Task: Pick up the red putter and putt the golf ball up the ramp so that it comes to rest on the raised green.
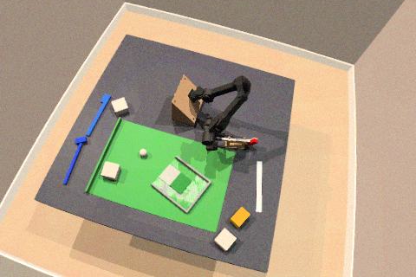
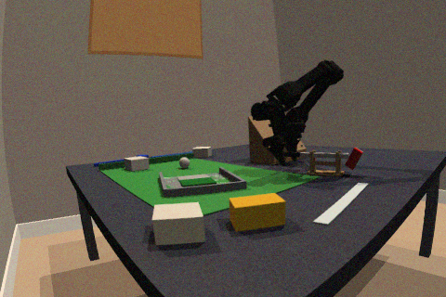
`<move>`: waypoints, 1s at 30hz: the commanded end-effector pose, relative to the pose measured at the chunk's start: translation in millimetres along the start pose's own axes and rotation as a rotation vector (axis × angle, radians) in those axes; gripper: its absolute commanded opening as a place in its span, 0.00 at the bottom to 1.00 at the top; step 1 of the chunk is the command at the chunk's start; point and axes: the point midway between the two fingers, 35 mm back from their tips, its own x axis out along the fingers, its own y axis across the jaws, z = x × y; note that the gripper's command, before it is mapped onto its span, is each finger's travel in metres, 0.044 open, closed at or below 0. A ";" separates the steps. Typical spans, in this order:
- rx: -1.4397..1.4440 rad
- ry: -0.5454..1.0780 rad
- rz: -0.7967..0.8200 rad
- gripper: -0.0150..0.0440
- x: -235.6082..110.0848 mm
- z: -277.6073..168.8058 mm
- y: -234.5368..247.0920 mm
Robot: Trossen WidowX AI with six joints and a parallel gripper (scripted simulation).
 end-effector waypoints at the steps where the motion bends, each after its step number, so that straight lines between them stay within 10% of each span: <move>1: -0.001 0.000 0.000 0.87 -0.4 0.2 -0.2; 13: -0.001 0.000 0.000 0.33 -0.4 0.2 -0.2; 30: 0.001 0.023 0.001 0.25 -32.7 2.2 -3.6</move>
